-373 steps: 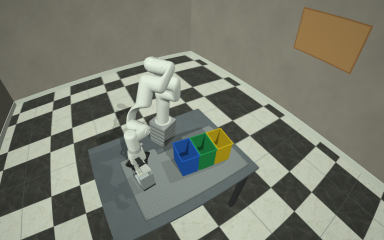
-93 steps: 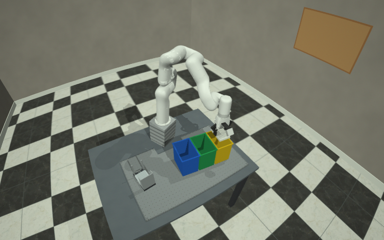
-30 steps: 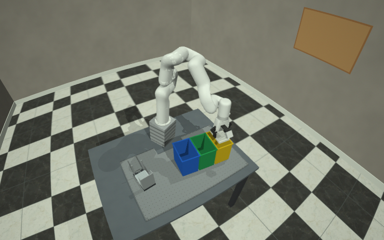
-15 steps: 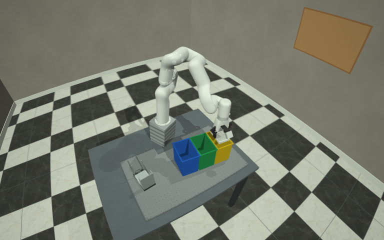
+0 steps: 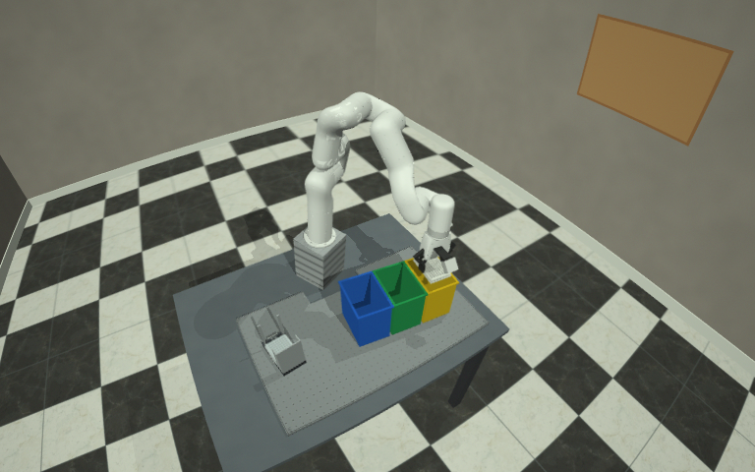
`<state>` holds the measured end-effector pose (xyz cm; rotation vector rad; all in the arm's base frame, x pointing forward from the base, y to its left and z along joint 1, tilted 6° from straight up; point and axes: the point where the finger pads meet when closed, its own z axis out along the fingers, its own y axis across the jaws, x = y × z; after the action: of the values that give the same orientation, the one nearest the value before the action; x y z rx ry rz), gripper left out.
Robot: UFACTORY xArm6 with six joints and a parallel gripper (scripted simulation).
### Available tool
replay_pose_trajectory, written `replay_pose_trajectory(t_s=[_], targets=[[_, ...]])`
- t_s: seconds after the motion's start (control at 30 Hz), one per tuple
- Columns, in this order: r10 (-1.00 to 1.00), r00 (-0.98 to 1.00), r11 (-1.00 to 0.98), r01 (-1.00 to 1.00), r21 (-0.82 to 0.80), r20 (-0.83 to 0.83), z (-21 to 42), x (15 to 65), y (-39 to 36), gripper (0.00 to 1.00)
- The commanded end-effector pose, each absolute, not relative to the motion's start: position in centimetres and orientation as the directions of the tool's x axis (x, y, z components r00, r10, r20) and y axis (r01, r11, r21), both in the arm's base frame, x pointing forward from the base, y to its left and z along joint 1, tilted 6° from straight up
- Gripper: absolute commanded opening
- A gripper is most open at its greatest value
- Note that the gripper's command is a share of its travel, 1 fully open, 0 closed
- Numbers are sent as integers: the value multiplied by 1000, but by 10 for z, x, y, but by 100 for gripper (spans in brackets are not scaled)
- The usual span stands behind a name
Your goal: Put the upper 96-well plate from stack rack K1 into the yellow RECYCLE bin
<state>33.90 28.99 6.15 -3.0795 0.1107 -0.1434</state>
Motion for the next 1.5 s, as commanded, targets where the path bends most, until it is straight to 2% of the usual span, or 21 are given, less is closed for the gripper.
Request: replay_pose_trajectory(t_s=[0.0, 0.83, 0.87, 1.47], targets=[[-74, 993, -996, -69, -63, 94, 62, 340, 291, 0], [-74, 993, -996, -69, -63, 94, 59, 341, 291, 0], [-74, 993, -996, -69, -63, 94, 58, 341, 291, 100], [-74, 993, -996, -69, -63, 94, 58, 341, 291, 100]])
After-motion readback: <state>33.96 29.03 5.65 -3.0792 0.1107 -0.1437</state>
